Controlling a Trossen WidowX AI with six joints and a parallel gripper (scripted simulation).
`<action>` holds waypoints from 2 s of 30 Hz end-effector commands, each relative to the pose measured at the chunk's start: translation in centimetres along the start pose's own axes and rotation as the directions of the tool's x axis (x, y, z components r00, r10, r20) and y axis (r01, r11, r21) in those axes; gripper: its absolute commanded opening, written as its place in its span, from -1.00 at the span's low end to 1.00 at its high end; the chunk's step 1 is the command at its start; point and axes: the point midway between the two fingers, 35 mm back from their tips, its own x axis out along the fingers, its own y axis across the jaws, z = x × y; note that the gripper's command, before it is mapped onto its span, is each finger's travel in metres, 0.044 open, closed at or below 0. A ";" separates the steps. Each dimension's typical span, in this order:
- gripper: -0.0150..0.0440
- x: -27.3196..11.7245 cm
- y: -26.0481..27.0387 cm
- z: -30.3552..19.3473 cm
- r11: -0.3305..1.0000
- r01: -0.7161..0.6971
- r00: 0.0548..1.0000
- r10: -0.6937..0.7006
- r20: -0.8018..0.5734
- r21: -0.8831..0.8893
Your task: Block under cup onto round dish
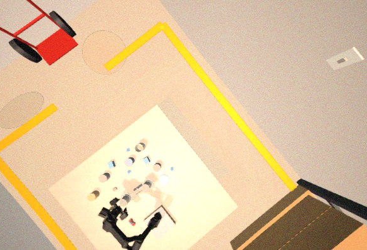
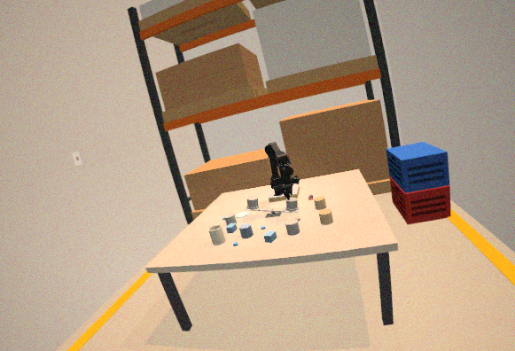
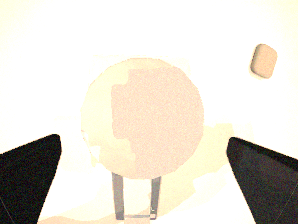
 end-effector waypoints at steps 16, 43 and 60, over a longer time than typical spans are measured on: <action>1.00 3.3 0.0 0.1 1.000 -0.007 1.000 0.007 0.003 -0.006; 0.53 5.9 0.2 0.1 1.000 -0.007 1.000 0.007 0.003 -0.006; -0.49 4.5 -0.2 0.2 1.000 -0.007 1.000 0.007 0.003 -0.006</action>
